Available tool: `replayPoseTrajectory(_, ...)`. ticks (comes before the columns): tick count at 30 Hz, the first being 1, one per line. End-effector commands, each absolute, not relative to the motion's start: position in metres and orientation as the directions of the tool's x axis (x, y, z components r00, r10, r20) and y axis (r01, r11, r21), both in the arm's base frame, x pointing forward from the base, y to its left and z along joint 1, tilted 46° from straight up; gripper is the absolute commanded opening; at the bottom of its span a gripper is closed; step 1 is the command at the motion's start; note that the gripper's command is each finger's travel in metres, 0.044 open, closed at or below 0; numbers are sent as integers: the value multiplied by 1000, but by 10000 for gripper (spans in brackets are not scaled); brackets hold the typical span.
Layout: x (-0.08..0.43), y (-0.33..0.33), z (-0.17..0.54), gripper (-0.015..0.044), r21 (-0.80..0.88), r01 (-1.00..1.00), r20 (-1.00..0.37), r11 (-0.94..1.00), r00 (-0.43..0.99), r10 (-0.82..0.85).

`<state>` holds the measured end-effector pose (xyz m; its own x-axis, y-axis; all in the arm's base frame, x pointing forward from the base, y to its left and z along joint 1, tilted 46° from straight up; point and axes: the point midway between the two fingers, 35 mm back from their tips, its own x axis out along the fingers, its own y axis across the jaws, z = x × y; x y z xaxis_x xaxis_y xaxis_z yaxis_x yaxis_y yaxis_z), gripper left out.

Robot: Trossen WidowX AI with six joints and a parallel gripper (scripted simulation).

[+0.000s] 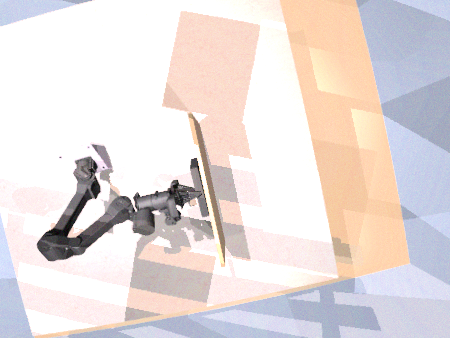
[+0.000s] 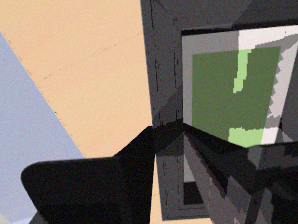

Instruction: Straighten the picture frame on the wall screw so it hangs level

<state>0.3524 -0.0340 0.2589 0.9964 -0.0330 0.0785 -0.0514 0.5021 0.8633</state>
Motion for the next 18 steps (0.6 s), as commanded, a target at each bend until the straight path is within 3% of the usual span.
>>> replayPoseTrajectory(1,352,-31,265,0,859,-69,95,508,995,-25)
replayPoseTrajectory(18,353,-32,264,0,859,-69,95,508,995,-25)
